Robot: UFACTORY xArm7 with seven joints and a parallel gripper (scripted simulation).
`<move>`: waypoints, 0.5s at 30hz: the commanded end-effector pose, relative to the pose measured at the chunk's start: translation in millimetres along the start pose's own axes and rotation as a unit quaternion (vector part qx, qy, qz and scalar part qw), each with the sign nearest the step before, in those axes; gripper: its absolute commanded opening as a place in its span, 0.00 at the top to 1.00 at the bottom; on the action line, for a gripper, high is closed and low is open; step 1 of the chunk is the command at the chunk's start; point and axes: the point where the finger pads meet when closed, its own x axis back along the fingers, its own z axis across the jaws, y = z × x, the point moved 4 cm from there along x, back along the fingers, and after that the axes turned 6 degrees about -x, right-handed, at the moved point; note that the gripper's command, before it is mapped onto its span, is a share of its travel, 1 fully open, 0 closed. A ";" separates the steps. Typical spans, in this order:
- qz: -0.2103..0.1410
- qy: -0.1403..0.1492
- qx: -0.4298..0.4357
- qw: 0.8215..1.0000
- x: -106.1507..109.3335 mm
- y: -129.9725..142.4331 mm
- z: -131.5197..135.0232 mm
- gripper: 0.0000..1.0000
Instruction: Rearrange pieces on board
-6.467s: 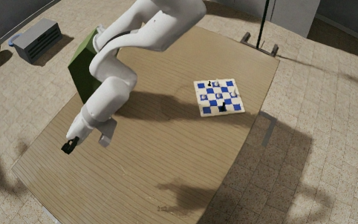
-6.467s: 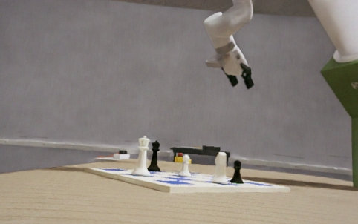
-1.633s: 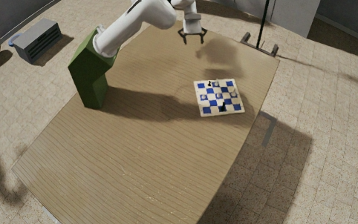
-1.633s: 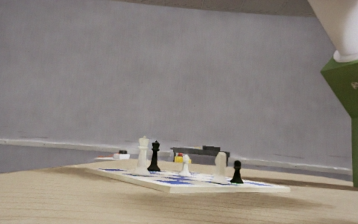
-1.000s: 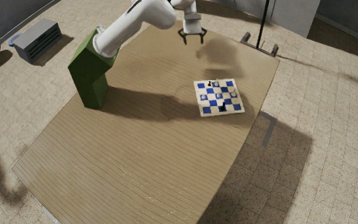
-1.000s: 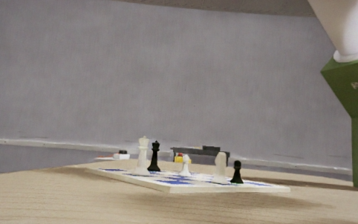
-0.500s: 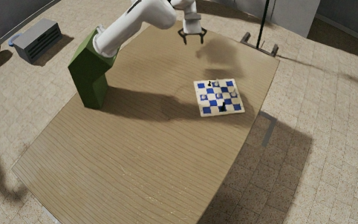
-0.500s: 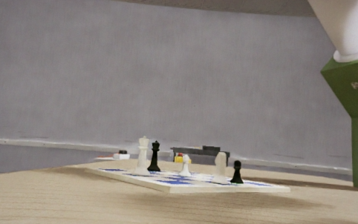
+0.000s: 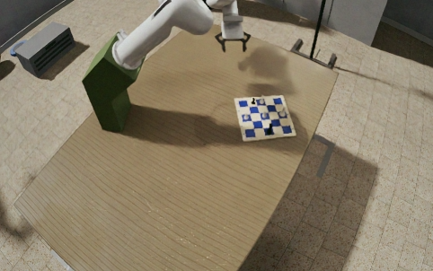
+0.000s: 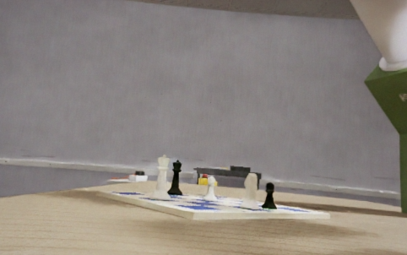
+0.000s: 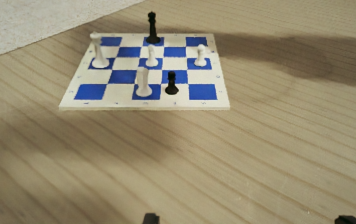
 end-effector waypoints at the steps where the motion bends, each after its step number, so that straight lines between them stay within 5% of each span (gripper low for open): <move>1: -0.003 -0.001 -0.001 1.000 15.2 -14.8 -2.6 0.00; 15: -0.003 -0.001 -0.001 1.000 52.8 -60.6 -7.0 0.00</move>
